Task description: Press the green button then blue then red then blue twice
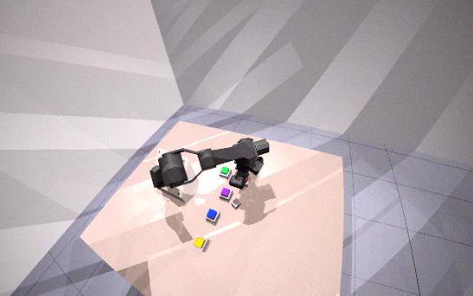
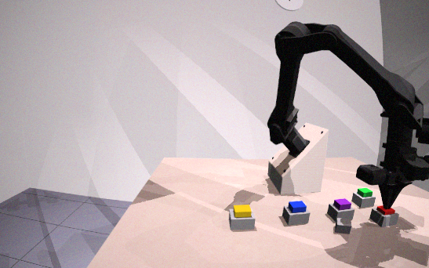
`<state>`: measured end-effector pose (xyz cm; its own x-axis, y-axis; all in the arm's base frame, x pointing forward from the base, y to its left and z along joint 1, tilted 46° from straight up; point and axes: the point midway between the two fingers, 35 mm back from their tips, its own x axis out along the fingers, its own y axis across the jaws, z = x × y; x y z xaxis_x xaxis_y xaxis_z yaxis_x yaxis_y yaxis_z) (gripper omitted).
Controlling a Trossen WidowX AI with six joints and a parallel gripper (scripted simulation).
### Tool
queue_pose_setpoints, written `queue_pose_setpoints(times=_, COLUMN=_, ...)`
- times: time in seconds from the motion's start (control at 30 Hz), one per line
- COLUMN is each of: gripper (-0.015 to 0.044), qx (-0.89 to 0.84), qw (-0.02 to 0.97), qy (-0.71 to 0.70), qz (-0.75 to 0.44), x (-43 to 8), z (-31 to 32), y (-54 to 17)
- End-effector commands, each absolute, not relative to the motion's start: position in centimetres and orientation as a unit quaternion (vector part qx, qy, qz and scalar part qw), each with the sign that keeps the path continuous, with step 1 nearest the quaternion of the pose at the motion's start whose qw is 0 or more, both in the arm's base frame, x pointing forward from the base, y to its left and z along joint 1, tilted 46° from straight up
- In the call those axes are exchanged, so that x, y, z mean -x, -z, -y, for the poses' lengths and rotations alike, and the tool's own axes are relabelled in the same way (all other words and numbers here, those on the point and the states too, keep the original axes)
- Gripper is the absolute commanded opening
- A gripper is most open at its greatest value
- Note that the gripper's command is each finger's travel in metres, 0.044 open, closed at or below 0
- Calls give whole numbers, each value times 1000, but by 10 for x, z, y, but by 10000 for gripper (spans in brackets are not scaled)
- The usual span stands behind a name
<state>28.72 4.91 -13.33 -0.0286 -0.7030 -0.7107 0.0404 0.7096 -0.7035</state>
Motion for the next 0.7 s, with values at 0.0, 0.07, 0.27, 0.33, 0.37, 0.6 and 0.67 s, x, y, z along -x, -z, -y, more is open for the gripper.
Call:
queue_pose_setpoints(times=0.0, gripper=20, qx=255, qw=648, qy=285, qz=-659, x=-286, z=-48, y=134)
queue_pose_setpoints(times=0.07, gripper=20, qx=255, qw=648, qy=285, qz=-659, x=-286, z=-48, y=134)
queue_pose_setpoints(times=0.27, gripper=20, qx=253, qw=649, qy=285, qz=-658, x=-287, z=-56, y=126)
queue_pose_setpoints(times=0.33, gripper=20, qx=254, qw=648, qy=284, qz=-659, x=-287, z=-70, y=113)
queue_pose_setpoints(times=0.37, gripper=20, qx=254, qw=648, qy=284, qz=-659, x=-287, z=-72, y=111)
queue_pose_setpoints(times=0.6, gripper=20, qx=254, qw=648, qy=283, qz=-660, x=-290, z=-106, y=78)
queue_pose_setpoints(times=0.67, gripper=20, qx=254, qw=648, qy=284, qz=-660, x=-289, z=-116, y=67)
